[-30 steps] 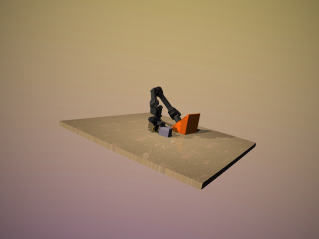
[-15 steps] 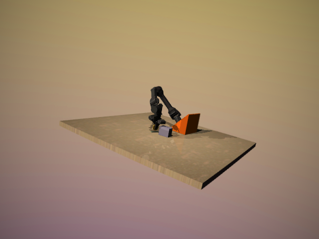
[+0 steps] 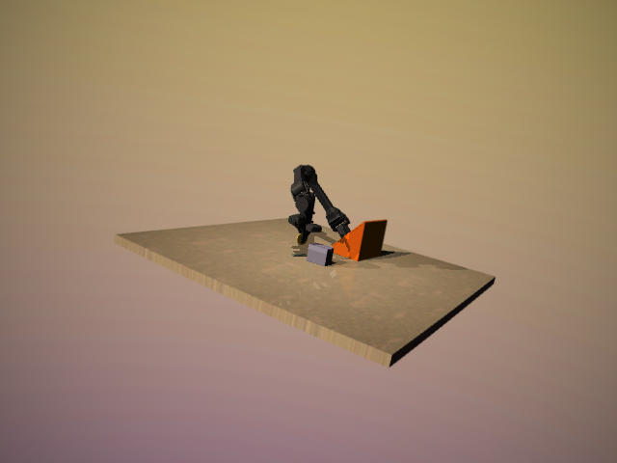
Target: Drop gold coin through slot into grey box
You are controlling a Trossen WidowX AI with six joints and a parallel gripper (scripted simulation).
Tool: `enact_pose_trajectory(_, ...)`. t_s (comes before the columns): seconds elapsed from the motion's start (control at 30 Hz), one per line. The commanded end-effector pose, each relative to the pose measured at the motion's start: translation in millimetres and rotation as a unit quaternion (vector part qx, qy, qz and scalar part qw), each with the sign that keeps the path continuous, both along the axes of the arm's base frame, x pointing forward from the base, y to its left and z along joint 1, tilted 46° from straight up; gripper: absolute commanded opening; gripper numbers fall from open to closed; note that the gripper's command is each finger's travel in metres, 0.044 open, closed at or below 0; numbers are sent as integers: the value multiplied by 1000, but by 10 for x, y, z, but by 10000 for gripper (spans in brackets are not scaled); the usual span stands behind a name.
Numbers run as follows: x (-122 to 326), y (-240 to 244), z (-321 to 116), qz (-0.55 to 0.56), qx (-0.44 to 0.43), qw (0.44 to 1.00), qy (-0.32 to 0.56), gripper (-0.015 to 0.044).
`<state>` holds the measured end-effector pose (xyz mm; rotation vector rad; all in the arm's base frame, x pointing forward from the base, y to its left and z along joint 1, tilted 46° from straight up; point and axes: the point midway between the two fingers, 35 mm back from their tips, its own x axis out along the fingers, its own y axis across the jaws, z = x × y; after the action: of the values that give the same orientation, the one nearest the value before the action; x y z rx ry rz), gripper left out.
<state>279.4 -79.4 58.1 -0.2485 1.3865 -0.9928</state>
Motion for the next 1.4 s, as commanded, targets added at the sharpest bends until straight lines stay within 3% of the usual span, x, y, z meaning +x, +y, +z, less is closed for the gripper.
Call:
enact_pose_trajectory(0.0,24,94,87,0,2,1000,-4,0)
enact_pose_trajectory(0.5,24,297,306,-9,-1,1000,-11,0)
enact_pose_trajectory(0.93,-4,276,335,-161,-29,973,-163,0)
enact_pose_trajectory(1.37,-33,254,365,-307,-56,898,-310,0)
